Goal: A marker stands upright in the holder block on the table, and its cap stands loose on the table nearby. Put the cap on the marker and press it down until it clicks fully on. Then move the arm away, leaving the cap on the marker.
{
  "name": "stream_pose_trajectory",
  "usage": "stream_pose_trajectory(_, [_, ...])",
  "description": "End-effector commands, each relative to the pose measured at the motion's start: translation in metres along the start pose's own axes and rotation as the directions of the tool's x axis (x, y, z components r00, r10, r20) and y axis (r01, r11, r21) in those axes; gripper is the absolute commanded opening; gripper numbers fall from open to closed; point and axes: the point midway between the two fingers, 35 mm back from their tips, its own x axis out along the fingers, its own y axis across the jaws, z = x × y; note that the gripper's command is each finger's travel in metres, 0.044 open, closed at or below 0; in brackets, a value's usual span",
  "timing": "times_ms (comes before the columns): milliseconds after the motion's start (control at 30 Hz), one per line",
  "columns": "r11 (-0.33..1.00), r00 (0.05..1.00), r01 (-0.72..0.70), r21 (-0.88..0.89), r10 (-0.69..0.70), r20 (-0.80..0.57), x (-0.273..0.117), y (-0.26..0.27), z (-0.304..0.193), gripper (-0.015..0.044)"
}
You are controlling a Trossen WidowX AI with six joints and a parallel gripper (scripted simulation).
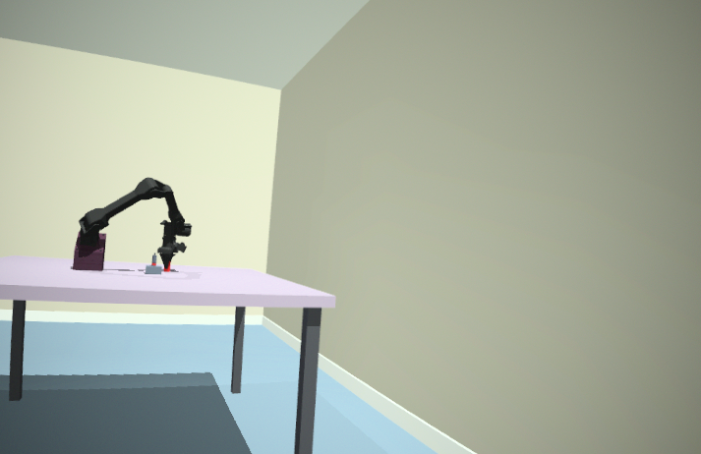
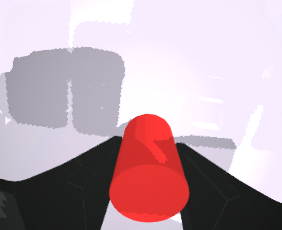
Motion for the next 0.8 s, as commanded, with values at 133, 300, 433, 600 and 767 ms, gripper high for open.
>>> stream_pose_trajectory(133, [1.0, 1.0, 0.001, -0.002, -0.001, 0.002, -0.008, 0.001, 0.001, 0.0])
stream_pose_trajectory(300, [1.0, 1.0, -0.001, -0.002, 0.001, 0.002, -0.026, 0.001, 0.001, 0.0])
stream_pose_trajectory(433, [1.0, 1.0, -0.001, -0.002, 0.001, 0.001, -0.04, 0.001, 0.001, 0.0])
stream_pose_trajectory(600, [1.0, 1.0, -0.001, -0.002, 0.001, 0.001, -0.058, 0.001, 0.0, 0.0])
stream_pose_trajectory(767, [1.0, 1.0, -0.001, -0.002, 0.001, 0.001, -0.062, -0.004, 0.0, 0.0])
